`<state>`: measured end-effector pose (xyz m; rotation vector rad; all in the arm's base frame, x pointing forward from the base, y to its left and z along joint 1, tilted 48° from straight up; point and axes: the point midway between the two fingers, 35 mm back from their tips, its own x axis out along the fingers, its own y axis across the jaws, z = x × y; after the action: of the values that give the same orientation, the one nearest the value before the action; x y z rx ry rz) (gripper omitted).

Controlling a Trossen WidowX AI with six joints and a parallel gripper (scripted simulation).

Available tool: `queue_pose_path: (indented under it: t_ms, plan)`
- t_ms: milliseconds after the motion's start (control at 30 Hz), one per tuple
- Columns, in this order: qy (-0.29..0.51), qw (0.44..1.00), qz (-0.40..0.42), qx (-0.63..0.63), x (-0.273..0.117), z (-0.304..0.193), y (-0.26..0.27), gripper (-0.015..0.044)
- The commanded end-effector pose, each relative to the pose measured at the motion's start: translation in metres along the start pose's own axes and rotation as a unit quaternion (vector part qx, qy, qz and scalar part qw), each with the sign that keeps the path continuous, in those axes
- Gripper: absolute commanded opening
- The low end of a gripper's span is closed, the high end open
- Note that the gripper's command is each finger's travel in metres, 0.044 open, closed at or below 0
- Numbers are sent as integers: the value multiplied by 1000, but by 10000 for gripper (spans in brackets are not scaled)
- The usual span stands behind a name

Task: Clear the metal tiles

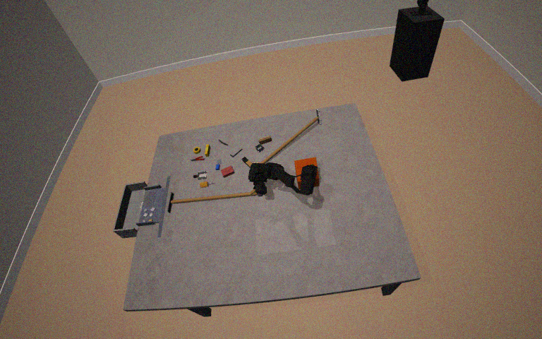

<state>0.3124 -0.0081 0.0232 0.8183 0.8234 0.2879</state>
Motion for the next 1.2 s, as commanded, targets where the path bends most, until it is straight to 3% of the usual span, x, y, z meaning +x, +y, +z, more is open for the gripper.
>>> queue_pose_path:
  t_ms: [0,1167]
  plan:
    - [-5,1000,2,-6,-2,2,6,0]
    - [-3,1000,12,-15,6,13,33,0]
